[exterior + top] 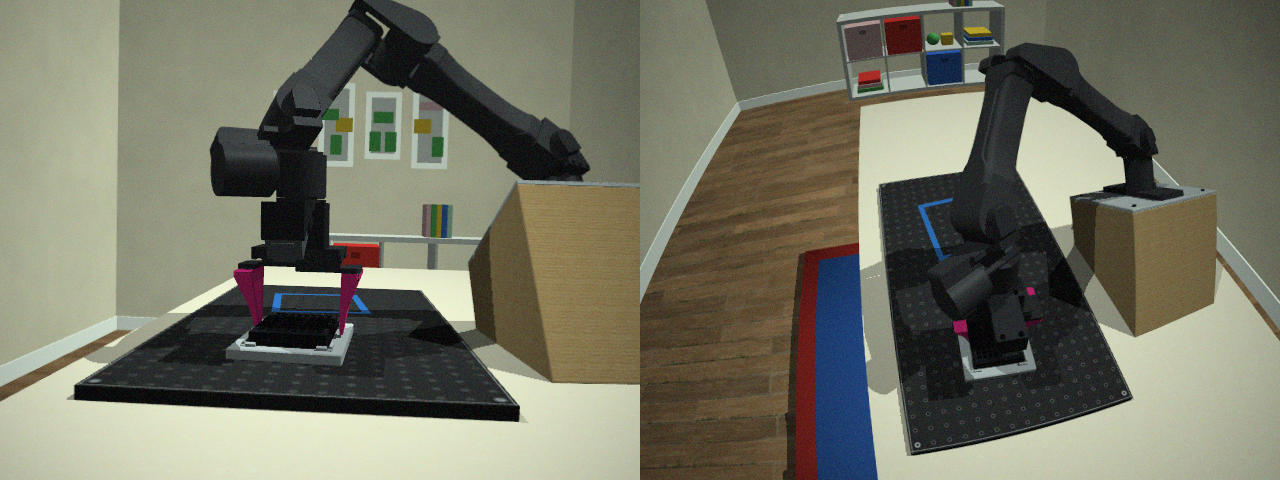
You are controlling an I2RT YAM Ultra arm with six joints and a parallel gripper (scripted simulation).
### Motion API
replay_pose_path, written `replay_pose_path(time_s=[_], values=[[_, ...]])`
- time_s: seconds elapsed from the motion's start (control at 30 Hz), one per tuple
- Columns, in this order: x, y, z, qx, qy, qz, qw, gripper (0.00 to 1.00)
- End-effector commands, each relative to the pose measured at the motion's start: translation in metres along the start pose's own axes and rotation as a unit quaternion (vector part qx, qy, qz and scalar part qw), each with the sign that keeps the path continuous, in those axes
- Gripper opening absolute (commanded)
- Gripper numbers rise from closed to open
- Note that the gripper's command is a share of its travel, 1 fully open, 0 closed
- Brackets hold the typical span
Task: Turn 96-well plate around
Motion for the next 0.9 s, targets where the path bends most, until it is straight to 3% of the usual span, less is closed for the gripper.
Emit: replay_pose_path(time_s=[0.0,0.87], values=[[-0.004,0.017,-0.004,0.01,0.0,-0.009,1.0,1.0],[-0.003,0.082,-0.002,0.01,0.0,-0.01,1.0,1.0]])
Point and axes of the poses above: the point where the finger pads meet when closed, its own y axis back along the fingers, its own z axis across the jaws, x = y × z, the point moved 4 cm from there along y, back along the fingers, and after that the axes turned 12 degrees about -y, right-handed, at the moved point
